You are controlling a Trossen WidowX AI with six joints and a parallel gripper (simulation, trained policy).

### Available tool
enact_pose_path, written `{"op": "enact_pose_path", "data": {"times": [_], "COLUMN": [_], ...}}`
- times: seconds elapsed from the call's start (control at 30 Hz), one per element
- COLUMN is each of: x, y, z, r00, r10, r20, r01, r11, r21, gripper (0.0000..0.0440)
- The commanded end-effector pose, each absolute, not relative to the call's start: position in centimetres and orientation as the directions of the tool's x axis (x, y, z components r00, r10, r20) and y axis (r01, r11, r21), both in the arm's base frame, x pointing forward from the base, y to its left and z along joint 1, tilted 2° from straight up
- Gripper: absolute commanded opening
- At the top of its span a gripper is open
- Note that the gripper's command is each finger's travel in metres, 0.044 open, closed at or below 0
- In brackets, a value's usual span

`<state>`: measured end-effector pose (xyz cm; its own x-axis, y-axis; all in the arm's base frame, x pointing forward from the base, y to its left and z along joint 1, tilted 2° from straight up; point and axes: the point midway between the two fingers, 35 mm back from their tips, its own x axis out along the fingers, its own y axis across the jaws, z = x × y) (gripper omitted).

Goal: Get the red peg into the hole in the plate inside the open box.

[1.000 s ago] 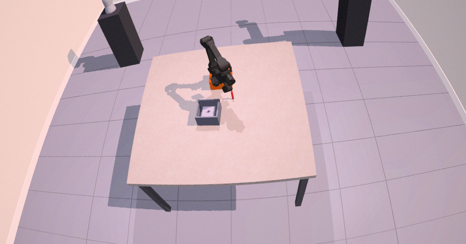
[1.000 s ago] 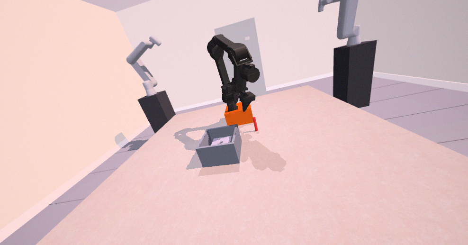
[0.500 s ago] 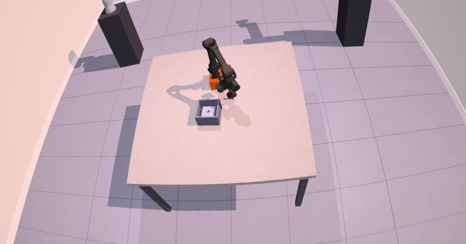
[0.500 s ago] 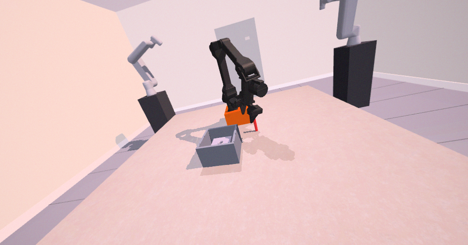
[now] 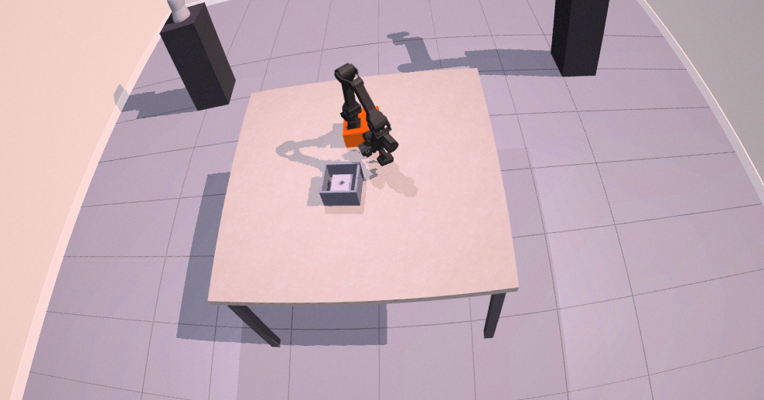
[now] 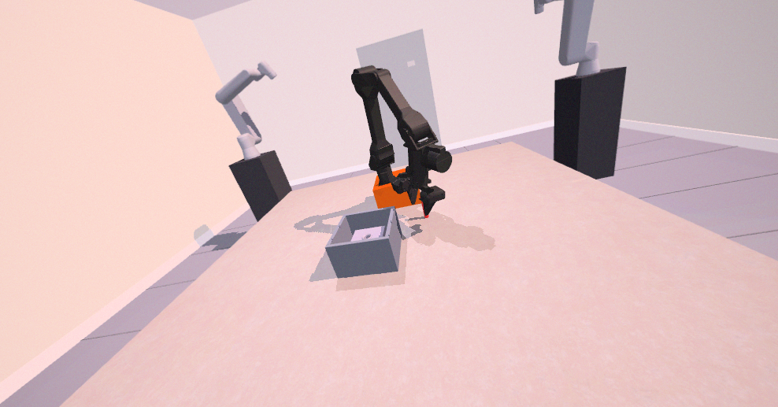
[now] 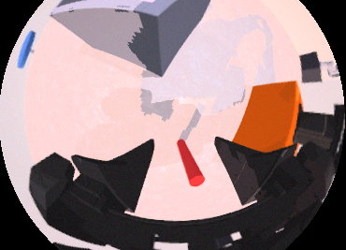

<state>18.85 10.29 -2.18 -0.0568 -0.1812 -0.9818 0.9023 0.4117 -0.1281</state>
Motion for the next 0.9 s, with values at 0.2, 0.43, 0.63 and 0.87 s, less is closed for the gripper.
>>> {"op": "enact_pose_path", "data": {"times": [0.2, 0.43, 0.63, 0.87], "x": [18.2, 18.3, 18.9, 19.5], "y": [10.8, 10.7, 9.8, 8.9], "z": [-3.2, -2.9, -1.7, 0.0], "r00": [-0.093, -0.114, -0.057, -0.008], "r10": [-0.147, -0.124, -0.161, -0.196], "r20": [-0.985, -0.986, -0.985, -0.981], "r01": [0.891, 0.876, 0.864, 0.848], "r11": [0.429, 0.456, 0.486, 0.519], "r21": [-0.148, -0.158, -0.129, -0.11], "gripper": [0.0153, 0.0, 0.0, 0.0]}}
